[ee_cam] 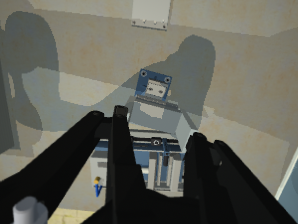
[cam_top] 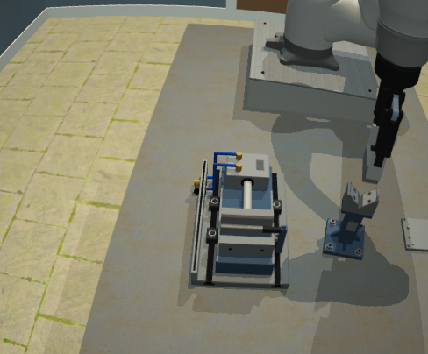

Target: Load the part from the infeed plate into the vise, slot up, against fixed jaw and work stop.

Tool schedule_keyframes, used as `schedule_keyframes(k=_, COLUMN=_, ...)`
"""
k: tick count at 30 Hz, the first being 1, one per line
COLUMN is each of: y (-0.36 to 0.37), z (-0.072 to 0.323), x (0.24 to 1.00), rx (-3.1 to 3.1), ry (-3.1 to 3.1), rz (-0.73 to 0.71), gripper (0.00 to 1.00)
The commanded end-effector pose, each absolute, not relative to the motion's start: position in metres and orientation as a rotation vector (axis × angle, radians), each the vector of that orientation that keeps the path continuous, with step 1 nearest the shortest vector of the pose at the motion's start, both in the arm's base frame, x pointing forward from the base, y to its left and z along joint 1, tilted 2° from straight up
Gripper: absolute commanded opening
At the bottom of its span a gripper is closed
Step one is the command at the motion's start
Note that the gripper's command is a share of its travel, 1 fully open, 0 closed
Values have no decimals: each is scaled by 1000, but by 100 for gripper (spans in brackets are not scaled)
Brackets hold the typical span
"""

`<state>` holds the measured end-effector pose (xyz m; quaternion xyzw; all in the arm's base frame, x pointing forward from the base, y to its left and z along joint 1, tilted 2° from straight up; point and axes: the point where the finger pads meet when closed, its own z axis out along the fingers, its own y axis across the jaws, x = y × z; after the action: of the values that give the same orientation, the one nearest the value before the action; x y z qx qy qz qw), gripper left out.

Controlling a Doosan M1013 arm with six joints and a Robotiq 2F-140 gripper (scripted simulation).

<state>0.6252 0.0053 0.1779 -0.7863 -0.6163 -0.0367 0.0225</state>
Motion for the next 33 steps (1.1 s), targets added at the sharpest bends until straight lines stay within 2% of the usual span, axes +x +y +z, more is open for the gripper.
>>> schedule_keyframes(k=1, y=3, z=178, x=624, rx=-2427, ry=-1904, rz=-136, gripper=0)
schedule_keyframes(k=33, y=-3, z=176, x=623, rx=-2283, ry=-1794, rz=-418, gripper=0)
